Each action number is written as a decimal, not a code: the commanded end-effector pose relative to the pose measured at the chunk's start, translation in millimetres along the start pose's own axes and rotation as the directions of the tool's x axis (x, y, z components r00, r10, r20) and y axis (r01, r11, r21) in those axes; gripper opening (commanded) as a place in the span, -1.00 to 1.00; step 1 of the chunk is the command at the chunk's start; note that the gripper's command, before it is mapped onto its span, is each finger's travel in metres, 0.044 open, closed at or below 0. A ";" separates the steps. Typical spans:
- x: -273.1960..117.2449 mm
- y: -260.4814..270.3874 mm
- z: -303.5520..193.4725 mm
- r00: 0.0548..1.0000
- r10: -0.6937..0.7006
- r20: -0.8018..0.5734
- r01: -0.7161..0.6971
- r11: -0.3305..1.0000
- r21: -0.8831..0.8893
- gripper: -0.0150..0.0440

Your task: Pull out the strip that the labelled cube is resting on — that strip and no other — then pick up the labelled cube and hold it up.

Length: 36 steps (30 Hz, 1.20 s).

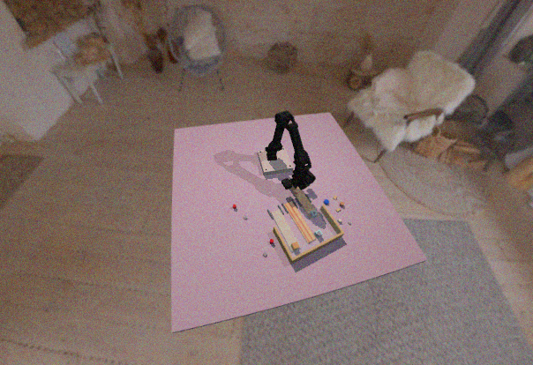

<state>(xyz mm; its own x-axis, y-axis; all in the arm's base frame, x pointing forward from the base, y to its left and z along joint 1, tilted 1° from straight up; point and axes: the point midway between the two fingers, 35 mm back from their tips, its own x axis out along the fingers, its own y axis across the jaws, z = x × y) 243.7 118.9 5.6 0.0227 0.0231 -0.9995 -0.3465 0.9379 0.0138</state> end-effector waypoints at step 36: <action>3.1 0.3 -65.5 1.000 0.000 -0.027 0.000 1.000 0.003 -0.49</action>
<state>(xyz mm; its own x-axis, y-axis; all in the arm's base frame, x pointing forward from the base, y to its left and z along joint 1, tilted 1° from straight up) 192.9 100.7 5.0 0.0229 0.0241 -0.9994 -0.3459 0.9382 0.0147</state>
